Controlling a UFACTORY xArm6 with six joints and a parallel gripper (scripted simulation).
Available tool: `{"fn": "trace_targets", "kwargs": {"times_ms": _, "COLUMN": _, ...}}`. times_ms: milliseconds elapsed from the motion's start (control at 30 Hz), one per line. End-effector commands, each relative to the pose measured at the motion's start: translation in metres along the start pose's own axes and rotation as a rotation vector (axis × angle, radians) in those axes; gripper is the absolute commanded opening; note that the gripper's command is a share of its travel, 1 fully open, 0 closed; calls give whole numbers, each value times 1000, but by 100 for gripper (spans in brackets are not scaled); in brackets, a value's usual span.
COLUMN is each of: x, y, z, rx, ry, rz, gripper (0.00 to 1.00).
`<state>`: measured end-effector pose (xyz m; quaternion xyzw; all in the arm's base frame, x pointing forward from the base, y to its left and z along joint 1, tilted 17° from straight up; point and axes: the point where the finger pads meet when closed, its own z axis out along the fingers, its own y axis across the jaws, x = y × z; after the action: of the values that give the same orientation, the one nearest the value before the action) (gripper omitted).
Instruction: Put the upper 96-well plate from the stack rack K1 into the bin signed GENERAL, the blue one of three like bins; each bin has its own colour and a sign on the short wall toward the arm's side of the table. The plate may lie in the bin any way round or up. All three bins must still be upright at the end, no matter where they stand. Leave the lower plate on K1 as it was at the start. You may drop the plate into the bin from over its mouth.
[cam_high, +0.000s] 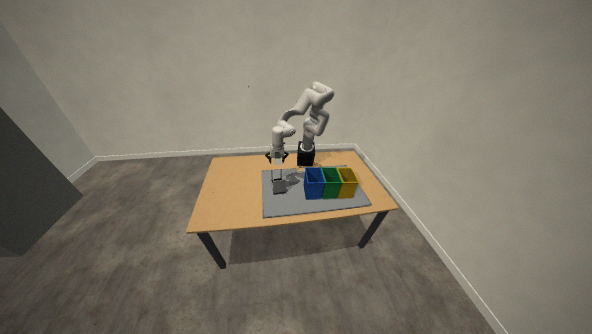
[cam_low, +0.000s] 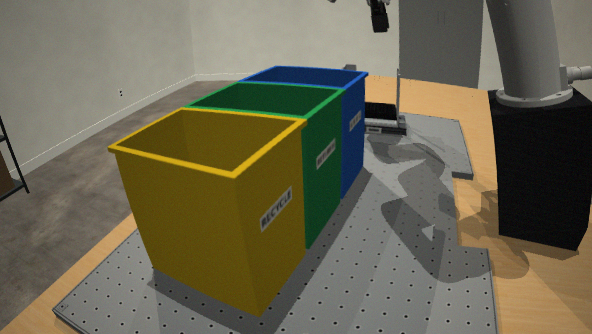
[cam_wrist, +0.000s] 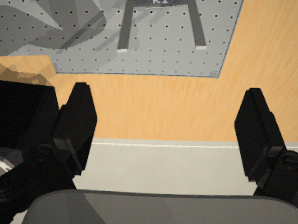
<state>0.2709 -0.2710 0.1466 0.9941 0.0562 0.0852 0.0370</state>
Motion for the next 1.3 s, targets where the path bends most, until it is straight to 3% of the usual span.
{"fn": "trace_targets", "kwargs": {"times_ms": 0, "x": 19, "y": -3, "z": -8, "rx": 20, "ry": 105, "rz": -48, "gripper": 100}}
{"fn": "trace_targets", "kwargs": {"times_ms": 33, "x": 23, "y": -3, "z": -10, "rx": 21, "ry": 132, "rz": -61, "gripper": 100}}
{"fn": "trace_targets", "kwargs": {"times_ms": 767, "x": 25, "y": -4, "z": -9, "rx": 21, "ry": 132, "rz": -61, "gripper": 100}}
{"fn": "trace_targets", "kwargs": {"times_ms": 1267, "x": 29, "y": -4, "z": 16, "rx": 21, "ry": 132, "rz": -61, "gripper": 100}}
